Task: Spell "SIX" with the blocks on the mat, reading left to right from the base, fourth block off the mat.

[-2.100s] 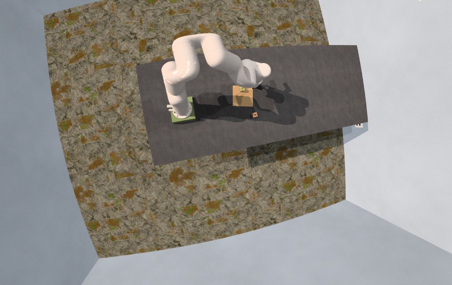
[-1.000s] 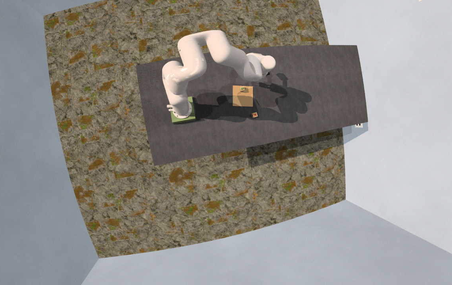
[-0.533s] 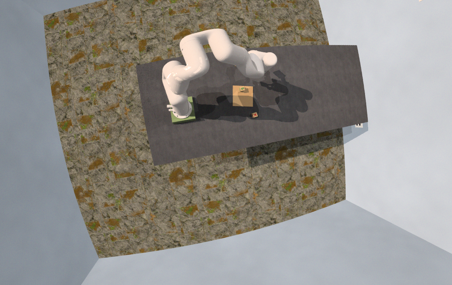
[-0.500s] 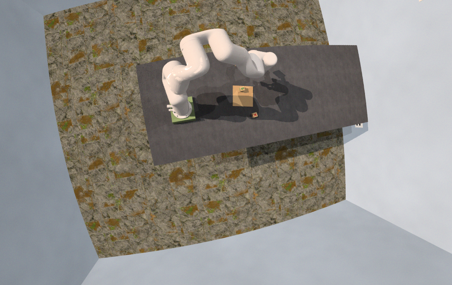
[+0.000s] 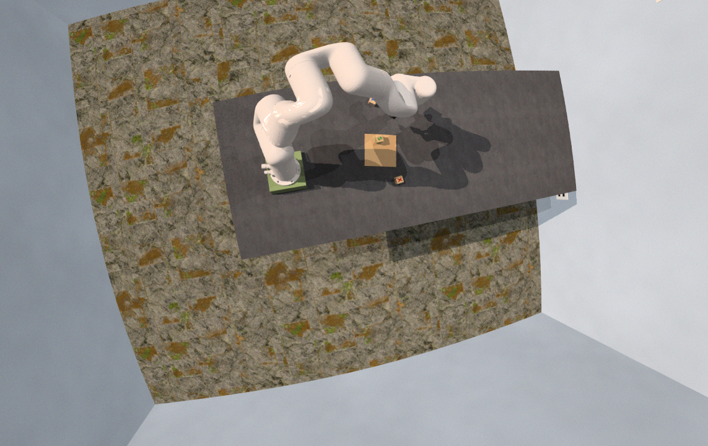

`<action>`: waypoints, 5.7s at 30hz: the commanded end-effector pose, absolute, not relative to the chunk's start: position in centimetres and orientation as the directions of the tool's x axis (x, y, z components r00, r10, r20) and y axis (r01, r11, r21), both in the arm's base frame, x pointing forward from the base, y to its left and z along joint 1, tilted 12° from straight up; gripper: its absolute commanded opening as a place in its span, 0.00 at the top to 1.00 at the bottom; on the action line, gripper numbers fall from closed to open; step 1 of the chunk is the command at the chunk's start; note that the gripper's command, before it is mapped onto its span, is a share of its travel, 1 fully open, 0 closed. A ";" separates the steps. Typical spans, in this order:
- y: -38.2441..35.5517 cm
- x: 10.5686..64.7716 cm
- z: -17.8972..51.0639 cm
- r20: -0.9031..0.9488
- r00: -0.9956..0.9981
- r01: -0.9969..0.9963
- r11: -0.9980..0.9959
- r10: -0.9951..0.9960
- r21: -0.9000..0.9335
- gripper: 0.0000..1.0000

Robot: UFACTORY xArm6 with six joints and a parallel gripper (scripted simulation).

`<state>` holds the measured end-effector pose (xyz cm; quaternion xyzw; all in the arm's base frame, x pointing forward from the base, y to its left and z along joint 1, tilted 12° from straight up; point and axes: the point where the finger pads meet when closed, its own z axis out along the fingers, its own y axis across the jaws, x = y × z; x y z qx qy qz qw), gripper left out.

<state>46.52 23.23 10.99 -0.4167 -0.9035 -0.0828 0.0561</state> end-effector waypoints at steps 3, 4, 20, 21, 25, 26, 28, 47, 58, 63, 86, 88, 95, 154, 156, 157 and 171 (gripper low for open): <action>24.4 47.1 11.3 0.153 -0.778 0.628 0.766 0.610 0.139 0.00; 24.5 47.2 11.3 0.149 -0.793 0.609 0.780 0.591 0.143 0.00; 26.8 47.9 11.4 0.087 -0.959 0.280 0.941 0.268 0.187 0.00; 26.9 48.0 11.4 0.084 -0.964 0.264 0.946 0.252 0.189 0.00; 27.2 48.0 11.4 0.076 -0.974 0.223 0.956 0.212 0.192 0.00; 27.2 48.0 11.4 0.076 -0.974 0.223 0.956 0.212 0.192 0.00; 27.2 48.0 11.4 0.075 -0.975 0.220 0.956 0.209 0.192 0.00; 27.2 48.1 11.4 0.075 -0.975 0.219 0.957 0.208 0.193 0.31; 27.2 48.1 11.4 0.075 -0.975 0.219 0.957 0.208 0.193 0.31; 27.2 48.1 11.4 0.075 -0.975 0.219 0.957 0.208 0.193 0.31; 27.3 48.1 11.0 0.071 -0.981 0.194 0.962 0.183 0.195 0.31; 27.3 48.1 10.8 0.070 -0.981 0.190 0.962 0.180 0.195 0.31; 27.5 48.1 10.0 0.070 -0.981 0.190 0.962 0.180 0.195 0.31; 28.3 48.1 6.3 0.070 -0.981 0.190 0.962 0.180 0.195 0.31; 28.3 48.1 6.3 0.070 -0.981 0.190 0.962 0.180 0.195 0.31; 28.3 48.1 6.3 0.070 -0.981 0.190 0.962 0.180 0.195 0.31; 28.3 48.2 6.3 0.070 -0.981 0.190 0.962 0.180 0.195 0.31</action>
